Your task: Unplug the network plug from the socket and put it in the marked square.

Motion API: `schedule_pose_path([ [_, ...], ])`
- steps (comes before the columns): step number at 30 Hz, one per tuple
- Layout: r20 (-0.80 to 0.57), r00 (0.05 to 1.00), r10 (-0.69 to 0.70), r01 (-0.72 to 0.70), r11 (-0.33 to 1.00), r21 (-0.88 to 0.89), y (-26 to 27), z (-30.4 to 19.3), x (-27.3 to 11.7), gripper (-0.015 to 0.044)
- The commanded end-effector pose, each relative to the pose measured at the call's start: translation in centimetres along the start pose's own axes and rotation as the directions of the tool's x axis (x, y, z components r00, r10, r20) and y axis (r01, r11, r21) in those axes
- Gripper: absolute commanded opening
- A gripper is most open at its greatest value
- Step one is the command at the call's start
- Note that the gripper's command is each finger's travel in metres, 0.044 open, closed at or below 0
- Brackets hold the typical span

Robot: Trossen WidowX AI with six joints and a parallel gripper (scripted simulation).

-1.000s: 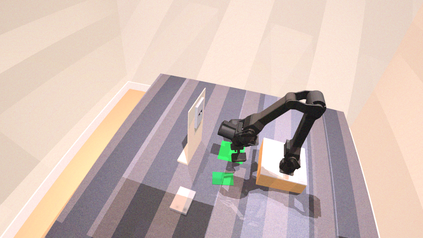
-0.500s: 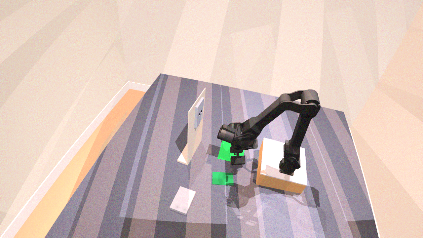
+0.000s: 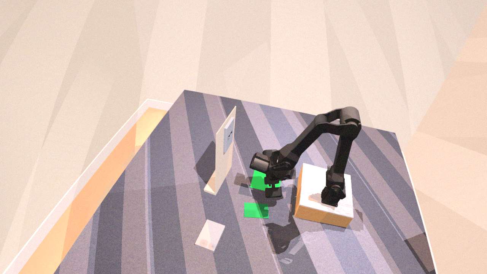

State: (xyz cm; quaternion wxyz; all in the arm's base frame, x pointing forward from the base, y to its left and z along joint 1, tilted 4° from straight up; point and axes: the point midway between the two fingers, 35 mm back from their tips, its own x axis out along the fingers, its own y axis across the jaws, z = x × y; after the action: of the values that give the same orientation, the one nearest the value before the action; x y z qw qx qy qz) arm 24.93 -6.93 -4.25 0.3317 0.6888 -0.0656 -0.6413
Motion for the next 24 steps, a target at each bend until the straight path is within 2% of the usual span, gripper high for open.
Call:
schedule_pose_path([
  [1,0.0,1.0,0.005,-0.005,1.0,0.005,-0.09,0.03,0.17,0.0],
  [12,0.0,1.0,0.001,-0.001,1.0,0.0,-0.24,0.03,0.24,0.0],
  [18,0.0,1.0,0.001,-0.001,1.0,0.0,-0.24,0.03,0.24,0.0156],
  [24,0.0,1.0,0.001,-0.001,1.0,0.0,-0.23,0.02,0.15,0.0156],
])
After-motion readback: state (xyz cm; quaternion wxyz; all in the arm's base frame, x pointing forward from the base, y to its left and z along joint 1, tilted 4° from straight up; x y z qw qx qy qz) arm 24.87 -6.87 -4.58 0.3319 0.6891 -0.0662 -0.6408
